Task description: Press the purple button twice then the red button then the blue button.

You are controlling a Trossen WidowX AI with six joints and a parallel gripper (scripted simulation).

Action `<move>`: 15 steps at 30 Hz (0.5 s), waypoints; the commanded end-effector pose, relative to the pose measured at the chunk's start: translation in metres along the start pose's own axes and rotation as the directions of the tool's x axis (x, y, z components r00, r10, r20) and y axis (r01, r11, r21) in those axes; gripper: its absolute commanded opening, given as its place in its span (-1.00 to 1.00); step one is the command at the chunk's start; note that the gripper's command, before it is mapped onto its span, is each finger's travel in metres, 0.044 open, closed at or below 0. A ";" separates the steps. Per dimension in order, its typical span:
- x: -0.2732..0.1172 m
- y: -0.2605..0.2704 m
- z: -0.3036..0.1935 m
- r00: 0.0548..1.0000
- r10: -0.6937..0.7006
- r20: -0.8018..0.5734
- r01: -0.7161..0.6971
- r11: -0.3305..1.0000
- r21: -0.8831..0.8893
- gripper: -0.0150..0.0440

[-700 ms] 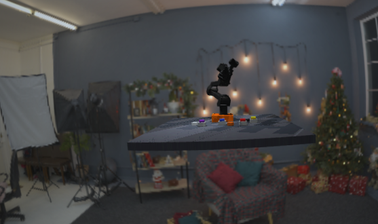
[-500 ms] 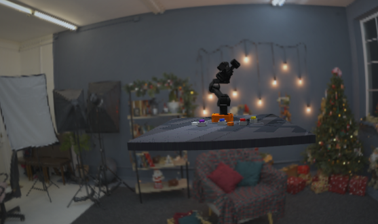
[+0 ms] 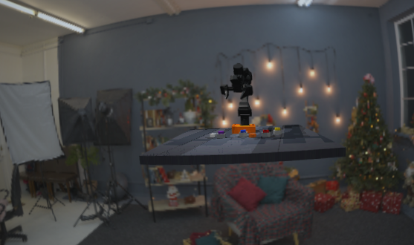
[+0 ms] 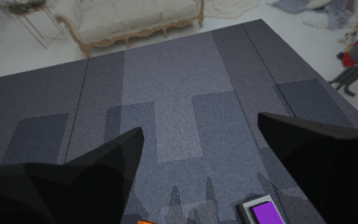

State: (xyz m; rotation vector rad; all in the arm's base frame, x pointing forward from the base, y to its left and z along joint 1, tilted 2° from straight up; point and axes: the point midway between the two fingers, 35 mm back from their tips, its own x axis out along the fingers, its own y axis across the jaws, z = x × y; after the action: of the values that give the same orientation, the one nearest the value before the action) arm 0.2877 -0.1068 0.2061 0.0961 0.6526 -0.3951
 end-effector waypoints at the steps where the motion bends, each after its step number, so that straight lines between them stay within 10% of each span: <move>1: 0.025 -0.042 -0.036 0.936 -0.053 -0.348 0.009 0.992 -0.128 0.86; 8: 0.028 -0.096 -0.095 0.654 0.045 -0.755 -0.185 0.978 -0.101 0.86; 15: 0.027 -0.100 -0.100 0.620 0.067 -0.782 -0.209 0.975 -0.082 0.86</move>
State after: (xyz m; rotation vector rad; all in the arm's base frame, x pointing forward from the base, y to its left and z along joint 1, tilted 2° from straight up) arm 0.2130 -0.1860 0.1119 0.1582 1.5271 -0.1567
